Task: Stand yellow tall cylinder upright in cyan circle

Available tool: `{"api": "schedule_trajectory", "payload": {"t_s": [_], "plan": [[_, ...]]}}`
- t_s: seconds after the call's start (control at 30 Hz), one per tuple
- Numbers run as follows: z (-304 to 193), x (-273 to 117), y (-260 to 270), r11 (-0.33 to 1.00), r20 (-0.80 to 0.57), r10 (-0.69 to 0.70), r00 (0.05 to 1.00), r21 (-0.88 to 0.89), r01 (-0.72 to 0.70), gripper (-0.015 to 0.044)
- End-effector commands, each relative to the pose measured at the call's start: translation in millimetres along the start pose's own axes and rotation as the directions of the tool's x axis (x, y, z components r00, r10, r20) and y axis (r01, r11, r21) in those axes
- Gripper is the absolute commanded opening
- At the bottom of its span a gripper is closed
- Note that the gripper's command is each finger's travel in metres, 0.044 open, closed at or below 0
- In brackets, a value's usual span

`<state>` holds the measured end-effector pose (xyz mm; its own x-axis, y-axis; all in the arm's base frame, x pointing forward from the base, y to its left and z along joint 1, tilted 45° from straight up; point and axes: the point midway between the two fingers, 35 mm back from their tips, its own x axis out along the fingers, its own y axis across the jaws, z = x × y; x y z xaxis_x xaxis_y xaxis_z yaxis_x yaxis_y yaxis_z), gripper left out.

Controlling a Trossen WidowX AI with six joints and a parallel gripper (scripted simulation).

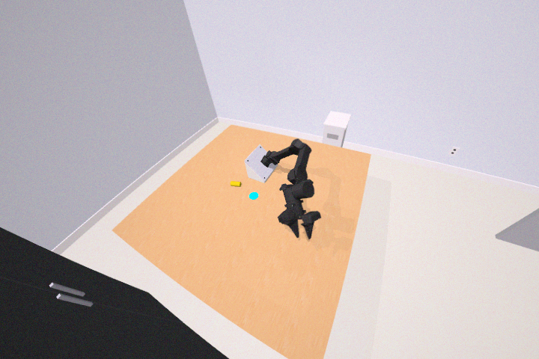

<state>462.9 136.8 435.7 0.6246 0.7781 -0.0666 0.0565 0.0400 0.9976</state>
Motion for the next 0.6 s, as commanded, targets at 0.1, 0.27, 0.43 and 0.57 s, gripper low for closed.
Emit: {"api": "schedule_trajectory", "payload": {"t_s": [0.1, 0.27, 0.43, 0.57], "plan": [[63, -19, -74, 0.986, 0.125, -0.162, 0.979, 0.057, 0.156, 0.0309], [96, -40, -120, 0.963, 0.184, -0.265, 0.947, 0.105, 0.249, 0.0309], [123, -66, -167, 0.928, 0.224, -0.366, 0.903, 0.164, 0.335, 0.0309], [140, -91, -203, 0.892, 0.241, -0.443, 0.863, 0.215, 0.398, 0.0309]]}}
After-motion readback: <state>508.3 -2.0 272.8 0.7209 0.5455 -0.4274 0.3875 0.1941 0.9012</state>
